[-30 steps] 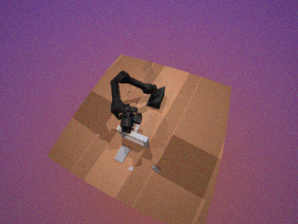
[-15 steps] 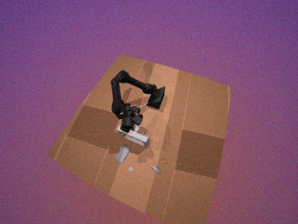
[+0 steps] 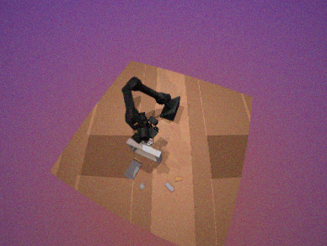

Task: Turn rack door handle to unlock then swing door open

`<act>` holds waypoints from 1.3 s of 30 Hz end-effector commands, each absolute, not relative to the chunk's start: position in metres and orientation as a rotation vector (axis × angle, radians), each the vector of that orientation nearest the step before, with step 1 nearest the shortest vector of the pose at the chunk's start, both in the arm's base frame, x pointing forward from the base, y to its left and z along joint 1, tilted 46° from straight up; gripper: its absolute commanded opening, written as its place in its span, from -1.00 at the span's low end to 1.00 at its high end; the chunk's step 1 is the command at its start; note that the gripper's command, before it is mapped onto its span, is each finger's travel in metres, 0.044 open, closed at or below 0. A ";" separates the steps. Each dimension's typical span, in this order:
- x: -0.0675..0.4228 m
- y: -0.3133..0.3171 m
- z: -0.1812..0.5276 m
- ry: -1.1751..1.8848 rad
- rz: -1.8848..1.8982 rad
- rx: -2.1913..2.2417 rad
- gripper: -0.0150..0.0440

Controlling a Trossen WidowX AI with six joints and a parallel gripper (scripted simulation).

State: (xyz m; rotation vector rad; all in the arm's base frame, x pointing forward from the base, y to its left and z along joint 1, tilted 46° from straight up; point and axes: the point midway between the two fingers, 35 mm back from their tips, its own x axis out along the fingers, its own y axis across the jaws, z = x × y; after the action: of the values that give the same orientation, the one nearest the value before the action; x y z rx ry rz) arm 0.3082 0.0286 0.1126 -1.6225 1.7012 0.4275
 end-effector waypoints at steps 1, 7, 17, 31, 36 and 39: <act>0.306 0.030 0.110 1.681 0.333 -1.546 -0.40; 0.297 0.035 0.105 1.672 0.247 -1.473 -0.40; 0.283 0.043 0.094 1.654 0.118 -1.359 -0.40; 0.267 0.059 0.077 1.619 -0.049 -1.203 -0.40; 0.262 0.064 0.070 1.605 -0.105 -1.149 -0.40; 0.260 0.068 0.066 1.595 -0.138 -1.116 -0.40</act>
State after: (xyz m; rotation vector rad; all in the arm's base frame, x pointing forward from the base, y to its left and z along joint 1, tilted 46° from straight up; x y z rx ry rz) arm 0.2609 0.0653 0.0710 -1.1686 1.6126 -0.0828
